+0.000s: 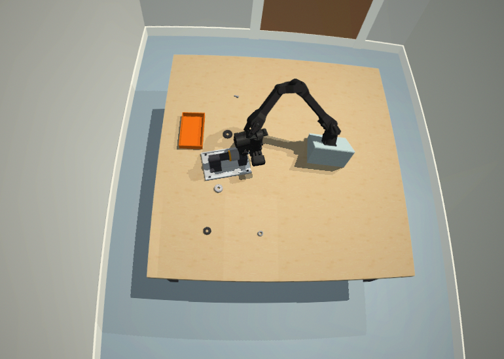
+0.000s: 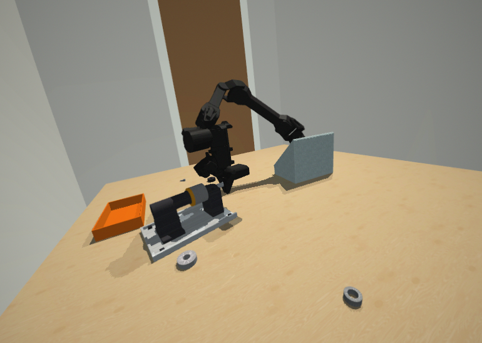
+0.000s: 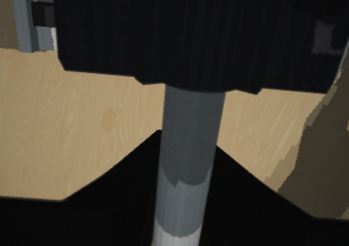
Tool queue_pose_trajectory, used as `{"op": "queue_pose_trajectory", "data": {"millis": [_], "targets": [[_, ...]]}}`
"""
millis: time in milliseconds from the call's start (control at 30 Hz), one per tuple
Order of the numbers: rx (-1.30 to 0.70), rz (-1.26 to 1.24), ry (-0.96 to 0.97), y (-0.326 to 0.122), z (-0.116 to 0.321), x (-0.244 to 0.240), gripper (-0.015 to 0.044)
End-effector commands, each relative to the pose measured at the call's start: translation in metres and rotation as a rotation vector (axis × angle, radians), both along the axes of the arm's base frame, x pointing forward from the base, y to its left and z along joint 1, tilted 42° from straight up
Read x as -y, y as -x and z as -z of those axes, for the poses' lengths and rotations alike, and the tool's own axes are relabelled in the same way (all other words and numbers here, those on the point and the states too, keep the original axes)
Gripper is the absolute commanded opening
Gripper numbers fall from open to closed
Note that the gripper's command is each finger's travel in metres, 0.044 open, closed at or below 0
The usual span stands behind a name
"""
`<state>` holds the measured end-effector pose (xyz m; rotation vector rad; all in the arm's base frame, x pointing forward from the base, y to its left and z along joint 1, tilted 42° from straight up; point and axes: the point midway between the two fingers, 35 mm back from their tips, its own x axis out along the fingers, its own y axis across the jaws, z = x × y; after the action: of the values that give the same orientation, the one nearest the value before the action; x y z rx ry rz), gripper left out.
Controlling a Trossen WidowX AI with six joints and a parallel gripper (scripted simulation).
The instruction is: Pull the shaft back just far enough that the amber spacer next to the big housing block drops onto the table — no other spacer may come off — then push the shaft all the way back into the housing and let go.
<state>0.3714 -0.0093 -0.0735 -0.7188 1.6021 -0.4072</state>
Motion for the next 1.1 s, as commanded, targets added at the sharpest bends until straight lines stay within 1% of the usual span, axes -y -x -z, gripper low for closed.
{"op": "queue_pose_trajectory", "data": {"millis": [0, 1067], "targets": [[-0.001, 0.002, 0.001, 0.0011, -0.0002, 0.0002, 0.0], [-0.001, 0.002, 0.001, 0.0045, -0.0008, 0.0007, 0.0]]}}
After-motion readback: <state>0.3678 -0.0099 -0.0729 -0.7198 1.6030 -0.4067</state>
